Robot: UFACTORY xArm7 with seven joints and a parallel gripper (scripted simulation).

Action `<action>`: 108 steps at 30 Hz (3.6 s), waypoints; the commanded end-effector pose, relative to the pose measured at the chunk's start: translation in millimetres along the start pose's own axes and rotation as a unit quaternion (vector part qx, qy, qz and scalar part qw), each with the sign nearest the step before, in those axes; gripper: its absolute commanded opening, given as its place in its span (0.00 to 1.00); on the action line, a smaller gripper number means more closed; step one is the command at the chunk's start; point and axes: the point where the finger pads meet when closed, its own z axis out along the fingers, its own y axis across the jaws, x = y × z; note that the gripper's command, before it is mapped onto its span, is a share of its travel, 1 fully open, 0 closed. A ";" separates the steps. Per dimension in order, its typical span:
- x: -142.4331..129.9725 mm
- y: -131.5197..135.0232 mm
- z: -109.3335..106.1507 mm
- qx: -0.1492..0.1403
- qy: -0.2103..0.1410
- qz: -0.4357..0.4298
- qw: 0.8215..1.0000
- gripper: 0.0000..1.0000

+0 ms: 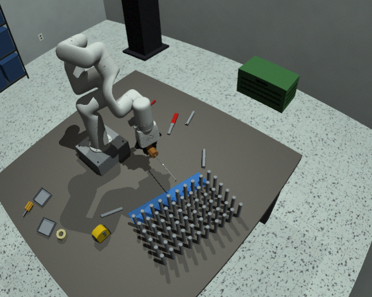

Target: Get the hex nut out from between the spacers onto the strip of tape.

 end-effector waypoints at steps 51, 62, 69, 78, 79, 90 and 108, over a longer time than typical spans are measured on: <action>-4.8 2.9 77.1 -0.001 -0.002 0.000 1.000 0.00; -4.8 3.0 78.6 0.000 -0.002 0.000 1.000 0.00; -4.8 2.8 86.0 0.000 -0.002 0.000 1.000 0.00; -5.0 2.6 106.1 0.000 -0.002 0.000 1.000 0.00; -5.0 2.5 107.2 0.000 -0.002 0.000 1.000 0.00; -5.0 2.5 108.6 0.000 -0.002 0.000 1.000 0.00; -5.0 2.5 108.6 0.000 -0.002 0.000 1.000 0.00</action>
